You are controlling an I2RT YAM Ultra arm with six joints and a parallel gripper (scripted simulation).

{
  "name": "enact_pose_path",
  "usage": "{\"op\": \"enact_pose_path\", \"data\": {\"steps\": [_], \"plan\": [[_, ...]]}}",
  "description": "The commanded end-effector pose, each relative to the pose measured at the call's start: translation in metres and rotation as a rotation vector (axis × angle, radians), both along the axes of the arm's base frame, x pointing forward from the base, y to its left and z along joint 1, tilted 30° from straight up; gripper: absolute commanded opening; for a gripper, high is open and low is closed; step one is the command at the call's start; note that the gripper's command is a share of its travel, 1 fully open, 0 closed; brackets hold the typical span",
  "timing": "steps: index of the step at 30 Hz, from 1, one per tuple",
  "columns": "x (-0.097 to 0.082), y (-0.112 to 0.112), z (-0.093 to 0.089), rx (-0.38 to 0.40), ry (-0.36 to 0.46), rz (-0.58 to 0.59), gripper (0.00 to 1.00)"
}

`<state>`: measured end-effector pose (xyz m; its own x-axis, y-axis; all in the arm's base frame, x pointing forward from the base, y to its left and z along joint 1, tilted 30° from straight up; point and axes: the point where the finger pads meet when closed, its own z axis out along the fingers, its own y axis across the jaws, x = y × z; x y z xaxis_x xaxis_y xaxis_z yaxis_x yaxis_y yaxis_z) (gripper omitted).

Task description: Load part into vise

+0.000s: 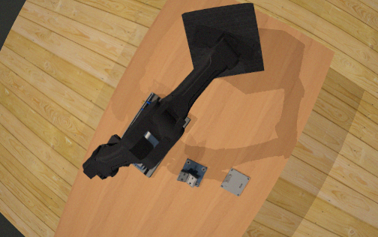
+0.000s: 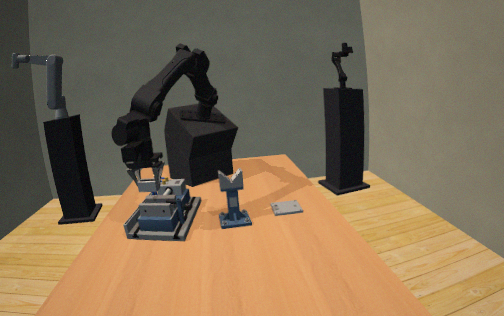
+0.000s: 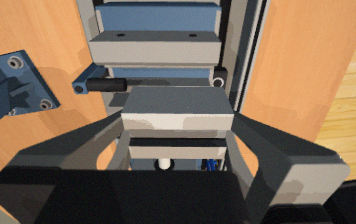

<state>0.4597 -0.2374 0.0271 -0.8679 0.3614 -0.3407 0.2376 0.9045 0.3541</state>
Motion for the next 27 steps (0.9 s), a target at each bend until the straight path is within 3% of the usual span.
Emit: {"op": "enact_pose_path", "data": {"steps": [1,27], "plan": [[0.0036,-0.0150,0.0280,-0.042,-0.049,-0.012,0.00],[0.0093,-0.0159,0.0262,-0.050,-0.063,-0.018,0.00]]}}
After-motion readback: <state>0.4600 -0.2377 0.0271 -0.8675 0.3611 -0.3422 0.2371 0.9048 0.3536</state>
